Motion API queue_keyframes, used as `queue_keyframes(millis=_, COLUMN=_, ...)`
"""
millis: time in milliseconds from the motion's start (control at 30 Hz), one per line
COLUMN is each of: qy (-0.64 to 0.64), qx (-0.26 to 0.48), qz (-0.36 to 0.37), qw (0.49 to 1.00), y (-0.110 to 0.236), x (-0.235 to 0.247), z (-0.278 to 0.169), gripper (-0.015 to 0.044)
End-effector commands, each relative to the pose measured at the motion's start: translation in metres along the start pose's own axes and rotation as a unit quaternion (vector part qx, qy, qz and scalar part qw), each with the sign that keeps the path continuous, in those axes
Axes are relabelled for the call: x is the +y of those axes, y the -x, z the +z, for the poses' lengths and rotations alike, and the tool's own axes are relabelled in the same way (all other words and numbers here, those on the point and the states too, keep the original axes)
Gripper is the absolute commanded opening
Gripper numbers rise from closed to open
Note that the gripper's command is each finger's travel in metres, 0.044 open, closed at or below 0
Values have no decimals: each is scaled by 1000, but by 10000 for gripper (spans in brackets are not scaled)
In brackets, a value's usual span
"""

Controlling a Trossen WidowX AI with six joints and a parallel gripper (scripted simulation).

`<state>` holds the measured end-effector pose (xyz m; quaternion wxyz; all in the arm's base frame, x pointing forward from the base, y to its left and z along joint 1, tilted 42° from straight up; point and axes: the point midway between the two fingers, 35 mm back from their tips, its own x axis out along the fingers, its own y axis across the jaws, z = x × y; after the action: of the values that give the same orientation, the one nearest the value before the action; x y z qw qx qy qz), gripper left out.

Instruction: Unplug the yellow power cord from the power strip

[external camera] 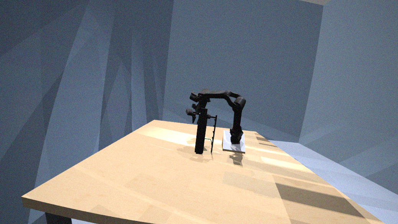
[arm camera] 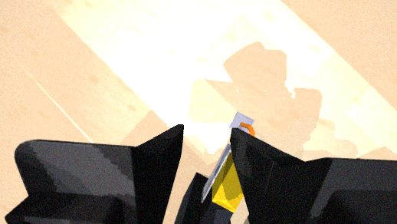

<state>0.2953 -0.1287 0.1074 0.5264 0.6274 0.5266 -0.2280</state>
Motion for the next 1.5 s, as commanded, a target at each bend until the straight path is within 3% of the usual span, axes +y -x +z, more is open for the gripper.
queue_keyframes(millis=0, qy=-163, qx=116, qz=-76, qw=977, y=-32, x=-43, z=-11, gripper=160)
queue_keyframes(millis=1467, qy=-188, qx=134, qz=-88, qw=969, y=-27, x=-33, z=-49, gripper=160)
